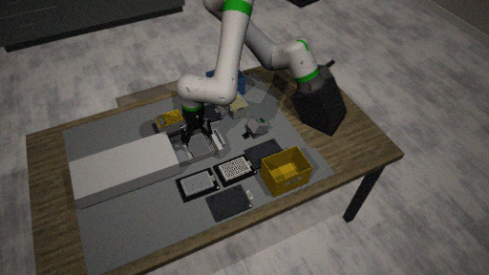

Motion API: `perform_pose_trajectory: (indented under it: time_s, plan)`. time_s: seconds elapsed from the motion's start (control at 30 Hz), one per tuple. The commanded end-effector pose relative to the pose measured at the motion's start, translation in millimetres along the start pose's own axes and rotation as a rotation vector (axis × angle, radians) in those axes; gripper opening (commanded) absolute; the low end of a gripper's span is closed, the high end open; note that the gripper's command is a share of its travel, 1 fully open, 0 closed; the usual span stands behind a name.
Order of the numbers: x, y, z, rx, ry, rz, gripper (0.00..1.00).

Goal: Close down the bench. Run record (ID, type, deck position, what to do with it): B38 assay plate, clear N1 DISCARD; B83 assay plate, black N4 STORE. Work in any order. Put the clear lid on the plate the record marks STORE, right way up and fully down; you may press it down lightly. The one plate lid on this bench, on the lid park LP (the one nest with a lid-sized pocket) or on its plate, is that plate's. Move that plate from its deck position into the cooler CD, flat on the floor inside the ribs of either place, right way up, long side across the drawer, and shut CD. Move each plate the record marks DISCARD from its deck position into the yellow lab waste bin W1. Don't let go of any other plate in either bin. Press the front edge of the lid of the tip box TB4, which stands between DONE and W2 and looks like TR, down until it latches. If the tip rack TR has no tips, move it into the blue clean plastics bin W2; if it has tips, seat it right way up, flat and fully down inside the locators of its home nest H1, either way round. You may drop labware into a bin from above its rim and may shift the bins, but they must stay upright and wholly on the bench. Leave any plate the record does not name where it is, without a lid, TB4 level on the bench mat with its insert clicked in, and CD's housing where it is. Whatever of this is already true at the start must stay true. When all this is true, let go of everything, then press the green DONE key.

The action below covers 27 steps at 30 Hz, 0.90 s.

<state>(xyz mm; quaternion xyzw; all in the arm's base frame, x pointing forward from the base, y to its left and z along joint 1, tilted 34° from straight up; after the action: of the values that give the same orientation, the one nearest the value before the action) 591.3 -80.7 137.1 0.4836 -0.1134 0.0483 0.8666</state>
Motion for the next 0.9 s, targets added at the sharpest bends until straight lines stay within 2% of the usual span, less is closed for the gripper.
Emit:
perform_pose_trajectory:
  time_s: [0.0,0.27,0.3,0.87]
  plan:
    - [-0.5,-0.5,-0.1,0.000,0.000,-0.001,0.00]
    - [-0.5,-0.5,-0.1,0.000,0.000,-0.001,0.00]
    - [-0.5,-0.5,-0.1,0.000,0.000,-0.001,0.66]
    - [-0.5,-0.5,-0.1,0.000,0.000,-0.001,0.66]
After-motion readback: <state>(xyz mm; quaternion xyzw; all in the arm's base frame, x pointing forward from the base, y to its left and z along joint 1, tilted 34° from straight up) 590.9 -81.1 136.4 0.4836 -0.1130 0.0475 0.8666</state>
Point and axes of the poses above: the point where the finger pads meet when closed, its own y axis back along the fingers, its own x axis across the jaws, z = x × y, the point moved 9 cm from there along y, back along the fingers, and after that the axes turned 5 degrees about y, right-handed, at the moved point
